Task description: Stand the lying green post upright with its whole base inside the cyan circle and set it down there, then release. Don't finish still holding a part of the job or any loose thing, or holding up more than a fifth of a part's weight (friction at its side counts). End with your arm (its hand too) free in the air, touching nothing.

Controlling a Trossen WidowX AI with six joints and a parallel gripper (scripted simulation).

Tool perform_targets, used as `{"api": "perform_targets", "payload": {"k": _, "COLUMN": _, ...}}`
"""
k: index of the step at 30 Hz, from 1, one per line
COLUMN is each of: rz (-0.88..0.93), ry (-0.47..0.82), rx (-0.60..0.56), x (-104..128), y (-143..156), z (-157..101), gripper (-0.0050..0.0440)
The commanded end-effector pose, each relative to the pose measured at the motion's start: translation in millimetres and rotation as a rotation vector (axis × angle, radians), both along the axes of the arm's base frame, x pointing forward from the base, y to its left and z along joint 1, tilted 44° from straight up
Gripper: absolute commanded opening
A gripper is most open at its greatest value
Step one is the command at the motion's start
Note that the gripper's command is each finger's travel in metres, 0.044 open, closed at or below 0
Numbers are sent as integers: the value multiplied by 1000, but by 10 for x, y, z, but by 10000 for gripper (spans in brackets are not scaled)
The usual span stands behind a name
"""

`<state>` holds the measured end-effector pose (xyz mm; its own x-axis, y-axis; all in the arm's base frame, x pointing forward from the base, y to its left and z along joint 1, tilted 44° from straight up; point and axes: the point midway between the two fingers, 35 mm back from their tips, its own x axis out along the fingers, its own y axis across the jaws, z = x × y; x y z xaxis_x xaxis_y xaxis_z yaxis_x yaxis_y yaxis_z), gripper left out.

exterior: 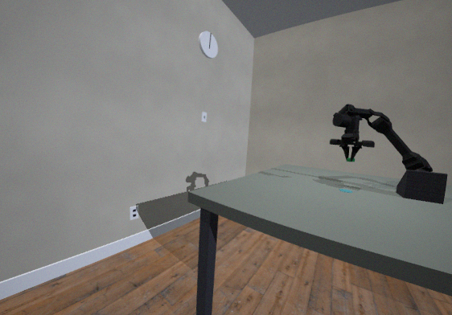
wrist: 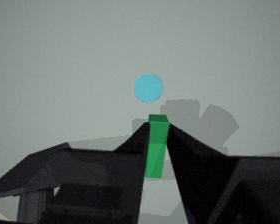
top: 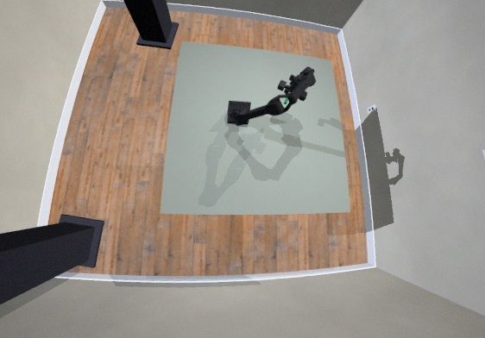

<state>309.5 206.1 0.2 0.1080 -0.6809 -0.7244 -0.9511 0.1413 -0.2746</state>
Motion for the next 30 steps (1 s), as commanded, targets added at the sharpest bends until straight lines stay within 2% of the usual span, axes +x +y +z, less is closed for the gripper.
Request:
{"api": "perform_targets", "payload": {"k": 1, "rz": -3, "ry": 5, "rx": -3, "x": -12, "y": 42, "z": -66, "gripper": 22}}
{"api": "perform_targets", "payload": {"k": 30, "rz": -58, "ry": 48, "rx": 169, "x": -20, "y": -28, "z": -222, "gripper": 22}}
